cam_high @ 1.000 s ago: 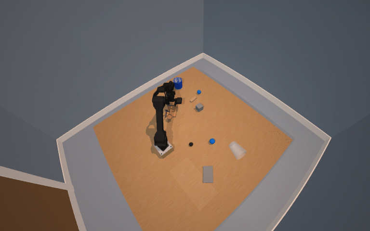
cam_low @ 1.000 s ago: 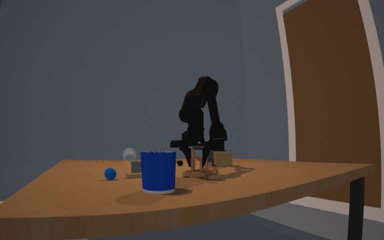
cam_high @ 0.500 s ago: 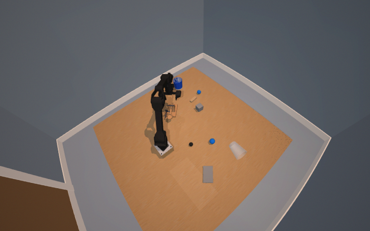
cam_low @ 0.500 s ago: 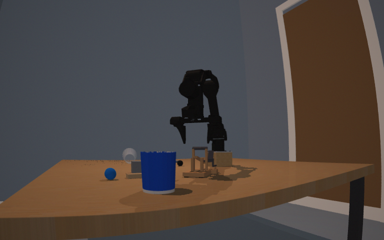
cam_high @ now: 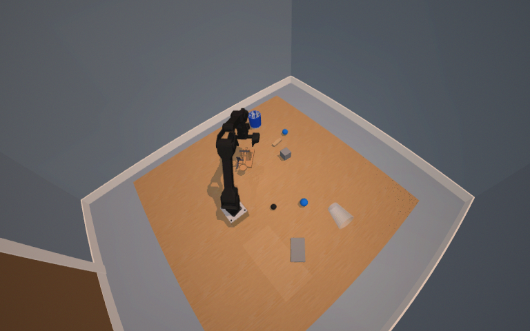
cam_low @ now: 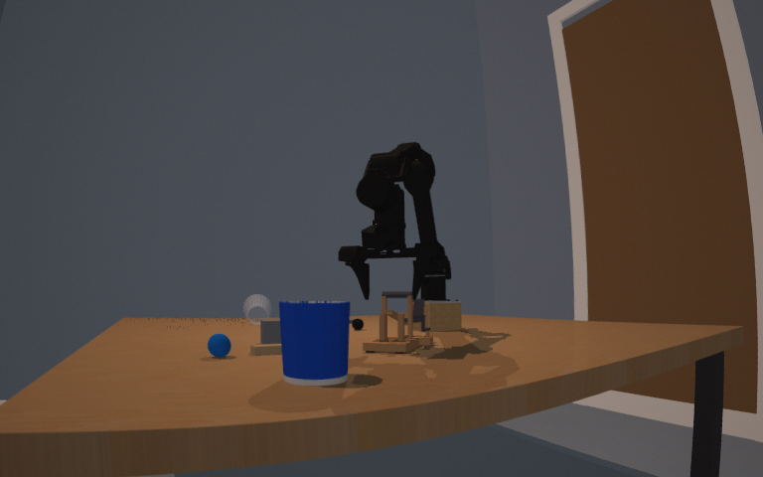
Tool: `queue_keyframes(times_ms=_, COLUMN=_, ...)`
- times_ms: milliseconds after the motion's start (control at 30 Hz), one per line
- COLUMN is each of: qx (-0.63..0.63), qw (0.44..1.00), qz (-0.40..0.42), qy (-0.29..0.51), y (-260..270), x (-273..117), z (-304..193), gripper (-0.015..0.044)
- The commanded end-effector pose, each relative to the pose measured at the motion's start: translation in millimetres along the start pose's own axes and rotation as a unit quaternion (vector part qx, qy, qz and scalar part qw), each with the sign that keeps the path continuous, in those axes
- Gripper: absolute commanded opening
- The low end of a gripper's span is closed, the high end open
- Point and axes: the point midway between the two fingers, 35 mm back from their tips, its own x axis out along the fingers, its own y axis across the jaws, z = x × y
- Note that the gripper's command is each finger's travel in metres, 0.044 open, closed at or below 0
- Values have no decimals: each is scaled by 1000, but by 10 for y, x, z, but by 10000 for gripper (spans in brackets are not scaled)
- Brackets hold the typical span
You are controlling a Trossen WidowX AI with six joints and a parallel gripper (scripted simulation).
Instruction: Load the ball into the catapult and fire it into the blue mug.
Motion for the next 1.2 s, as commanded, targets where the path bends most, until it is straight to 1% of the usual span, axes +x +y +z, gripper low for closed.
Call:
queue_keyframes(times_ms=0, qx=1, qw=1000, qz=-1, qy=6, y=-2, x=116, z=-26, gripper=440)
queue_keyframes(times_ms=1167, qx=1, qw=1000, qz=-1, qy=6, y=-3, x=645, z=-35, gripper=440)
